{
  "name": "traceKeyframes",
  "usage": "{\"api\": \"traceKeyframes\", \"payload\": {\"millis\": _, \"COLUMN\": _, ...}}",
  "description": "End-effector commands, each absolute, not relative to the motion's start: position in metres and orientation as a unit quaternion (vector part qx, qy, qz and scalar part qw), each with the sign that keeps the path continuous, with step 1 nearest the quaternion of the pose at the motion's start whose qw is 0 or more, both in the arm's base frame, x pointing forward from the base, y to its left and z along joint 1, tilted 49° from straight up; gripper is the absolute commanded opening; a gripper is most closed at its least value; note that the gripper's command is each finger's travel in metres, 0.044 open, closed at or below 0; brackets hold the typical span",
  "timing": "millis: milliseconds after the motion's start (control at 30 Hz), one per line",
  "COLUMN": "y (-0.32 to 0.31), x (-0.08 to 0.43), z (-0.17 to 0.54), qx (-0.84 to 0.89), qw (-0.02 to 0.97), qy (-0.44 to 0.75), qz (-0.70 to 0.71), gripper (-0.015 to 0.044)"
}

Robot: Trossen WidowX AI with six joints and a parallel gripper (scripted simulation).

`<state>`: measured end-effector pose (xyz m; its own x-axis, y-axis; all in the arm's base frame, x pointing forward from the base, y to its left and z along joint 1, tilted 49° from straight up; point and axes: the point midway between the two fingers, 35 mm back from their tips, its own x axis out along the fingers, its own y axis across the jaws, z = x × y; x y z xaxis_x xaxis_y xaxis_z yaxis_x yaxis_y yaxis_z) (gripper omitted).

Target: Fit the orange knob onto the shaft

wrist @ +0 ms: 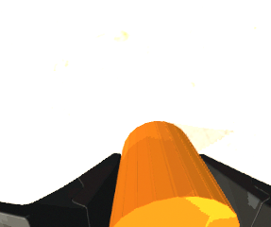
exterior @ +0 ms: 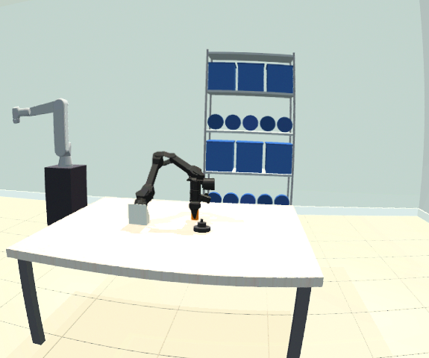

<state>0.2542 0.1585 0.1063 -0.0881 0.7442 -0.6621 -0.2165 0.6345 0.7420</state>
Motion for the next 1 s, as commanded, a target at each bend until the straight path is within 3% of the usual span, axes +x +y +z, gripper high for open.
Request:
{"api": "traceKeyframes", "payload": {"millis": 0, "y": 0.150, "x": 0.259, "z": 0.113, "qx": 0.210, "qw": 0.646, "qy": 0.634, "qz": 0.369, "gripper": 0.0000}}
{"api": "traceKeyframes", "payload": {"millis": 700, "y": 0.056, "x": 0.268, "z": 0.187, "qx": 0.232, "qw": 0.658, "qy": 0.629, "qz": 0.342, "gripper": 0.0000}}
{"api": "traceKeyframes", "payload": {"millis": 967, "y": 0.048, "x": 0.269, "z": 0.189, "qx": 0.235, "qw": 0.658, "qy": 0.630, "qz": 0.340, "gripper": 0.0000}}
